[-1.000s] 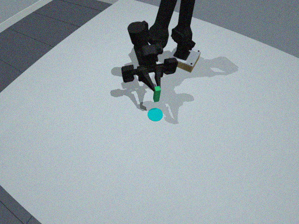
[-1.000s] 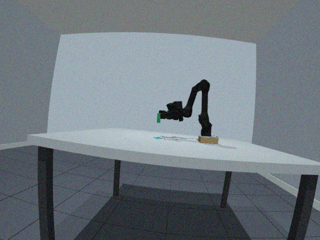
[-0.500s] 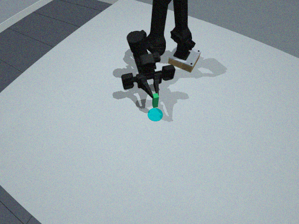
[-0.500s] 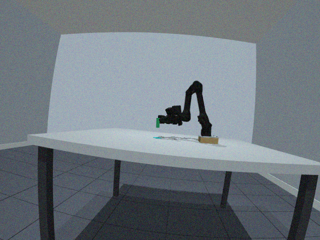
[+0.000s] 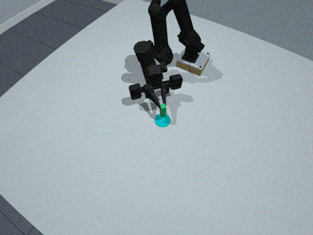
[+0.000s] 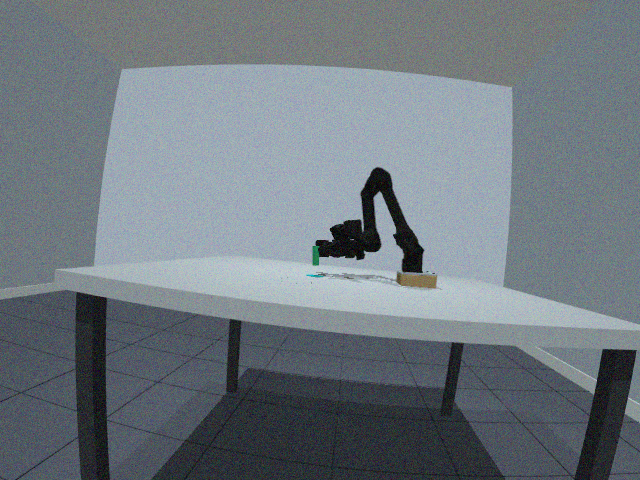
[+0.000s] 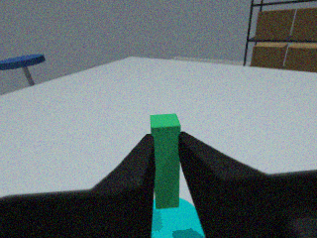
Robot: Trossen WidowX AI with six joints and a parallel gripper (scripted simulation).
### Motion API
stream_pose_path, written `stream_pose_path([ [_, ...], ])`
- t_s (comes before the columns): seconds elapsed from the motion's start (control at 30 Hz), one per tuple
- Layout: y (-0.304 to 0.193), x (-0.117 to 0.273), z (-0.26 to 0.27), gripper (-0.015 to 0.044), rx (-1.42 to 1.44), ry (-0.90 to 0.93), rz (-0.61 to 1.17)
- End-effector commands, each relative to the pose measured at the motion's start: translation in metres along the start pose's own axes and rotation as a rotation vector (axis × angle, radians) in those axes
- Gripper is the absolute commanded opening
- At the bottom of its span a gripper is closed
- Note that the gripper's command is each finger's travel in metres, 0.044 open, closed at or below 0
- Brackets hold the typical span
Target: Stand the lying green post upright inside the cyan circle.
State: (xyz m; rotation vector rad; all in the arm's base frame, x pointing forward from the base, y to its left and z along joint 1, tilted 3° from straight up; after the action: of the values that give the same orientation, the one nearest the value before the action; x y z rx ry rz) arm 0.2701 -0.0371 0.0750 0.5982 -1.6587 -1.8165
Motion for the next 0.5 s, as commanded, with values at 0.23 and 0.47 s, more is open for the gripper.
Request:
stream_pose_path([
  [0.23, -0.021, -0.001, -0.001, 0.0023, -0.025, 0.003, 0.012],
  [0.47, -0.031, -0.003, -0.006, 0.0023, -0.025, 0.005, 0.022],
])
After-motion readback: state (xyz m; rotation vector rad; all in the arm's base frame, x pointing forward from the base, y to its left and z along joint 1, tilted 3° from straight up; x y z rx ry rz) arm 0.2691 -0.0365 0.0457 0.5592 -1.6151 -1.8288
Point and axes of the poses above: the point midway between the two fingers, 35 mm back from their tips, its own x axis back along the fingers, its own z axis across the jaws, y = z × x, the point moved 6 cm from there along x, back along the fingers, and after that the axes turned 7 degrees about -x, right-handed, at the moved point
